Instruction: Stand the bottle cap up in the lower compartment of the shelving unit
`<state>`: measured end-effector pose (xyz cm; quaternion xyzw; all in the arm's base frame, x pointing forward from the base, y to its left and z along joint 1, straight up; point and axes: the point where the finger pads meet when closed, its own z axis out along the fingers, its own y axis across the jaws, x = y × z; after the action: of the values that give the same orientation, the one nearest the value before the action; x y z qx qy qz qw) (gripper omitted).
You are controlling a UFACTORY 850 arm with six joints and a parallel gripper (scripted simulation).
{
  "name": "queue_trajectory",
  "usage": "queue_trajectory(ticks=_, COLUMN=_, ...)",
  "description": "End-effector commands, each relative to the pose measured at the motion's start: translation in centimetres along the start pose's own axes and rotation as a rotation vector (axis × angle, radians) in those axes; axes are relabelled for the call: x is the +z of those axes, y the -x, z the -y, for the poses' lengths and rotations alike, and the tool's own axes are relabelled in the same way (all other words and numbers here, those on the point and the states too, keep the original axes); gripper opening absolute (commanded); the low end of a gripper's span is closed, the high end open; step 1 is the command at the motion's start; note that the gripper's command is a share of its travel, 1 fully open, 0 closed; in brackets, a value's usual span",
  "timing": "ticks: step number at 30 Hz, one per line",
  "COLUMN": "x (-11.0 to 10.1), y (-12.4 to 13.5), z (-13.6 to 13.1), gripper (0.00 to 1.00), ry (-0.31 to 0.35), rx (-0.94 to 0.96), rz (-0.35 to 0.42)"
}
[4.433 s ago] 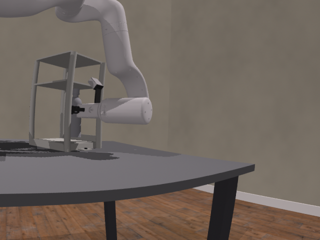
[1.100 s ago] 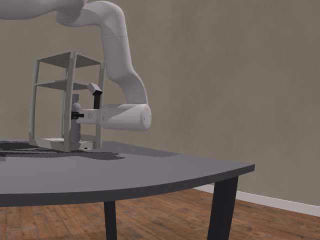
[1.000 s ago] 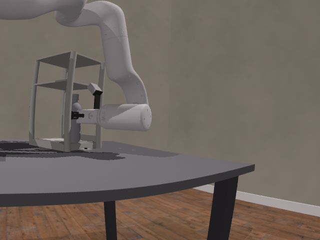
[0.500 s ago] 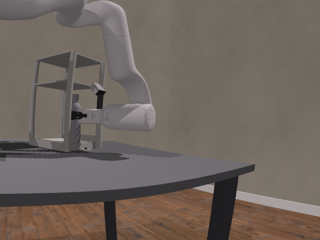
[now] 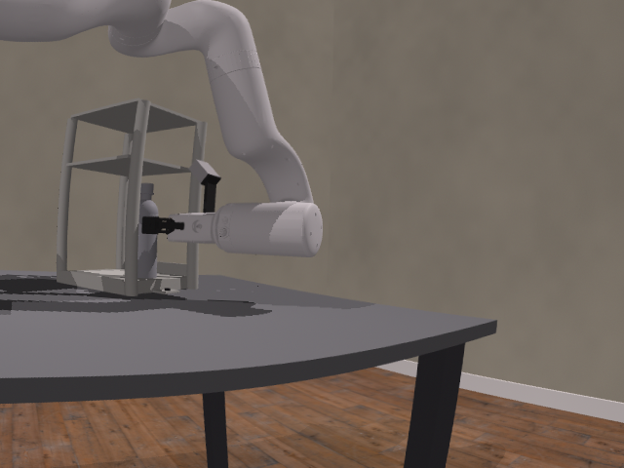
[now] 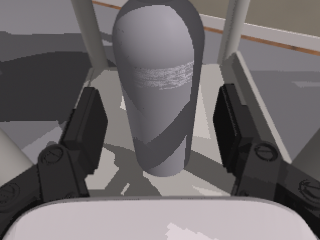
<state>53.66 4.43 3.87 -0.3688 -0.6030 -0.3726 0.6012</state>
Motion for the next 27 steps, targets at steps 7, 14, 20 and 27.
queue_trajectory(ticks=7, x=-2.6, y=-0.1, z=-0.1, gripper=0.81, ry=-0.001, rx=-0.002, rz=0.0)
queue_trajectory(ticks=14, x=-4.8, y=-0.1, z=-0.1, gripper=0.81, ry=-0.001, rx=-0.002, rz=0.0)
queue_trajectory(ticks=20, x=-6.5, y=-0.1, z=-0.1, gripper=0.81, ry=-0.001, rx=-0.002, rz=0.0)
queue_trajectory(ticks=27, x=-7.7, y=-0.1, z=-0.1, gripper=0.81, ry=-0.001, rx=-0.002, rz=0.0)
